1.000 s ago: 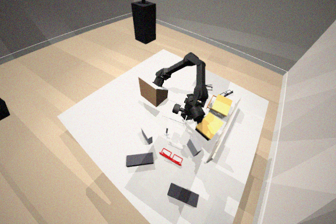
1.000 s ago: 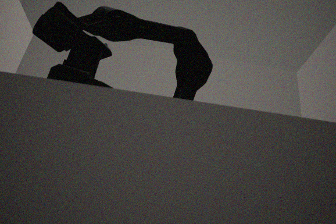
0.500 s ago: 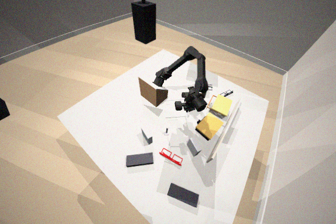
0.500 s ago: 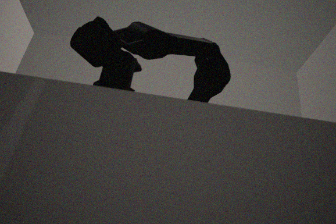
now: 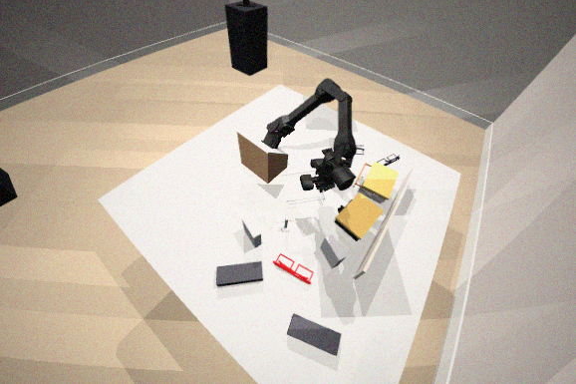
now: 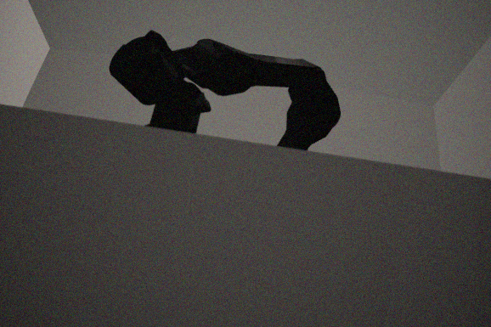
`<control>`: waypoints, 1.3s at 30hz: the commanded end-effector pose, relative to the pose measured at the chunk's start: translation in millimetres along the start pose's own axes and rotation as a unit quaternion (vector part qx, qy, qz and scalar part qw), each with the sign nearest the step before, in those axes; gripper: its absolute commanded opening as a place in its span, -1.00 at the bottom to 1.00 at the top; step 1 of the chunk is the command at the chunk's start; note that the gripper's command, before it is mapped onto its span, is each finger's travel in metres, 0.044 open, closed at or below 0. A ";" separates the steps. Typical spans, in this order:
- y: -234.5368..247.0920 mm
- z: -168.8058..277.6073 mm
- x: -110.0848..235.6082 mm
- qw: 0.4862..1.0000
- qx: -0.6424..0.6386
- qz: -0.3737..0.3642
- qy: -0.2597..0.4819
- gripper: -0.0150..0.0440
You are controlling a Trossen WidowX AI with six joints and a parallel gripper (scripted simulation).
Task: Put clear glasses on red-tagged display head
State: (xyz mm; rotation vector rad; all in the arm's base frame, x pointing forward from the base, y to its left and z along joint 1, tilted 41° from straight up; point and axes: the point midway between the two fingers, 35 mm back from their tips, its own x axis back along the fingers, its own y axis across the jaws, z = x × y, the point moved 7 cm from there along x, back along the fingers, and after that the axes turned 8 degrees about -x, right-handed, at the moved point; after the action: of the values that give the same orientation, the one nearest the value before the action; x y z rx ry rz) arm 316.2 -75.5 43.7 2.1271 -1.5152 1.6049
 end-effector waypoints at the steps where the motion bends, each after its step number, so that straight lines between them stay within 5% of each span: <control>1: 1.0 0.3 -4.8 1.000 -0.005 0.002 -0.001 -0.49; 39: -0.3 1.8 -47.0 1.000 -0.005 0.002 -0.001 -0.49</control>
State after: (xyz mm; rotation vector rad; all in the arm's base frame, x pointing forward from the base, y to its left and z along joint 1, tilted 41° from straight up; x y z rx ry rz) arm 320.6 -48.1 11.1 2.1233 -1.5151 1.6106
